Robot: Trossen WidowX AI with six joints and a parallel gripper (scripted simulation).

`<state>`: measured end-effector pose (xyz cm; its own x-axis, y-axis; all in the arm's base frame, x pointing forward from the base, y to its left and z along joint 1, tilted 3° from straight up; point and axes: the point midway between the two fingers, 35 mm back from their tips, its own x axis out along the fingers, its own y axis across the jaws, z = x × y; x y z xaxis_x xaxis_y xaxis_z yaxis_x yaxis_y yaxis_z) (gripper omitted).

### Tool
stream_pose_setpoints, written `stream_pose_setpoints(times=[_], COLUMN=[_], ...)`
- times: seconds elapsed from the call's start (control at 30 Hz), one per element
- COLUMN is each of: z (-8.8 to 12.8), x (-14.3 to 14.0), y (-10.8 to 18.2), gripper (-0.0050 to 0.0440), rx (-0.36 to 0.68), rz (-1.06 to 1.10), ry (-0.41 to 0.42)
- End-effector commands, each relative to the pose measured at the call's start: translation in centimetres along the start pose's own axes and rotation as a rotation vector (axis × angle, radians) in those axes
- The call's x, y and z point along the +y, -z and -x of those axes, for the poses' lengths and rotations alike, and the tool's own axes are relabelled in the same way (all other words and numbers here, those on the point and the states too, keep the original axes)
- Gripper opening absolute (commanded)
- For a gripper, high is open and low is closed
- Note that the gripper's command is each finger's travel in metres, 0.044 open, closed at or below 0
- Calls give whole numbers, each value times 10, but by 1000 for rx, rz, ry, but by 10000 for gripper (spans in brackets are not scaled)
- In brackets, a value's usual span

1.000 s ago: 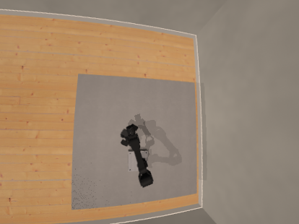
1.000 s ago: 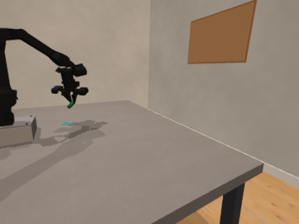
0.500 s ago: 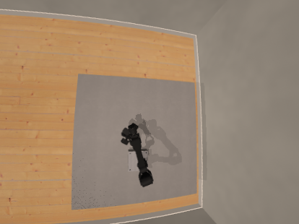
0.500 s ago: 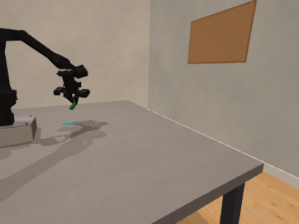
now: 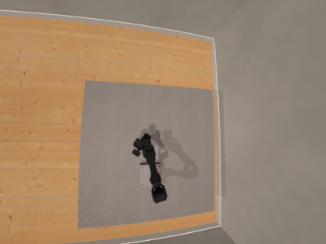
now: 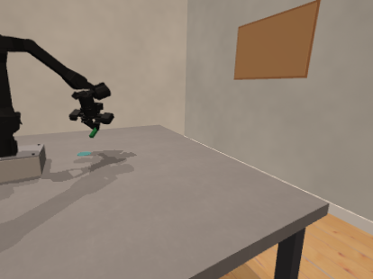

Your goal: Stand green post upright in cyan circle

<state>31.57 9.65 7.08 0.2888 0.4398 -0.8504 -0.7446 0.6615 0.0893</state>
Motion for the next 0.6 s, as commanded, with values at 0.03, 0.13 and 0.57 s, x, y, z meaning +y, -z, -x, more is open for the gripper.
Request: stream_pose_setpoints(times=[0.03,0.13,0.57], z=[-4,-5,-8], x=[-2,-4,-10], y=[3,2,1], gripper=[22,22,22], rx=[-37,-61,-150], rz=[-23,-30,-51], ry=[-8,-10,-16])
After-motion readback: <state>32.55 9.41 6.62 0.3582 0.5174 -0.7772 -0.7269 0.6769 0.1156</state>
